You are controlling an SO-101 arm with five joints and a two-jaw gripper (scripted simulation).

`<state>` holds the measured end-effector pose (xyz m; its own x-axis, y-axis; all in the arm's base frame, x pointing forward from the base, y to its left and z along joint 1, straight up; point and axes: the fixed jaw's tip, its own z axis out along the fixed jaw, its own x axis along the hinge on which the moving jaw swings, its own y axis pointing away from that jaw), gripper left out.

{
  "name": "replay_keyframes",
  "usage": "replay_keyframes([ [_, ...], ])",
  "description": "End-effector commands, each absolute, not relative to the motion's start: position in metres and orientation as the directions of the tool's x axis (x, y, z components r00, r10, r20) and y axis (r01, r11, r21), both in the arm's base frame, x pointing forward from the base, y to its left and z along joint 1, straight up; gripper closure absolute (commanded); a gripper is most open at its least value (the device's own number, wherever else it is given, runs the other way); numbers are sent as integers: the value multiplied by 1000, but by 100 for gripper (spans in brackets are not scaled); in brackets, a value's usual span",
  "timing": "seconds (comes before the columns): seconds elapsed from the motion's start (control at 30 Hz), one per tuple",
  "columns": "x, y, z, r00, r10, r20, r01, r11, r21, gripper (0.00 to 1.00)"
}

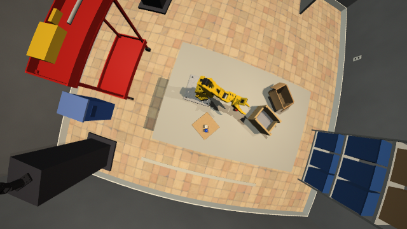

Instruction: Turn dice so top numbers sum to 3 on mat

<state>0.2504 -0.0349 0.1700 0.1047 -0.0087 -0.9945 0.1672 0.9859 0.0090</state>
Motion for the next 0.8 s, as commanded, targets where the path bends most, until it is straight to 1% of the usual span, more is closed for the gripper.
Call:
replay_keyframes([
  [0.0,249,-37,169,97,-16,-995,179,984,1,72],
  [0.2,251,-38,168,77,-35,-996,181,983,-20,72],
  [0.4,257,-39,166,14,-92,-996,181,979,-88,72],
  [0.47,257,-39,166,14,-92,-996,181,979,-88,72],
  [0.77,271,-42,159,-172,-264,-949,136,948,-288,72],
])
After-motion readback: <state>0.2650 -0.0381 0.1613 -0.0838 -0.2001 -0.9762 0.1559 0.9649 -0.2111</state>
